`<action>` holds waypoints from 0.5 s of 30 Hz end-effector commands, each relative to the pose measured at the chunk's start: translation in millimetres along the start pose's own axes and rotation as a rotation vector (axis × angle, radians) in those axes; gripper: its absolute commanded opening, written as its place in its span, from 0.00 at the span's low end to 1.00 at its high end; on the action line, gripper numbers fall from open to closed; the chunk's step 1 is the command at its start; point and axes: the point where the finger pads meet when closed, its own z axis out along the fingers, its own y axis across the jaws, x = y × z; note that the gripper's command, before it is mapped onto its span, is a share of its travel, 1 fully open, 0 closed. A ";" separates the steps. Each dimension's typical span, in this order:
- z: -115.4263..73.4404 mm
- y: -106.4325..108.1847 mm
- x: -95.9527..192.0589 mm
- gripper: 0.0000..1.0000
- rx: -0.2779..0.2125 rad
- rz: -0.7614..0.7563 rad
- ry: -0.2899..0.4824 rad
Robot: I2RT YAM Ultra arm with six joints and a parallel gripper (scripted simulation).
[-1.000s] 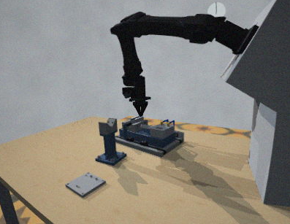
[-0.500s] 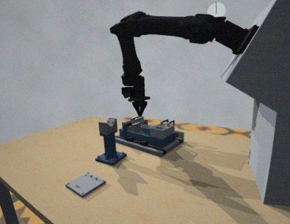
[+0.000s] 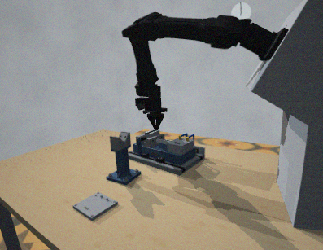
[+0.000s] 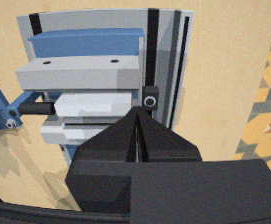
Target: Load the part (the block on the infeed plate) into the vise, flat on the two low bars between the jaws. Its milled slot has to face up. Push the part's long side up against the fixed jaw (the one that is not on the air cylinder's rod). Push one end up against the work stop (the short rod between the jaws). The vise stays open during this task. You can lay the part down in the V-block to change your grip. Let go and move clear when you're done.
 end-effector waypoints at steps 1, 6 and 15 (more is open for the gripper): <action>-5.6 5.4 1.5 0.00 -0.009 0.010 -0.002; -5.2 8.8 0.5 0.00 -0.009 0.006 -0.004; -5.3 10.5 0.4 0.00 -0.008 0.006 -0.005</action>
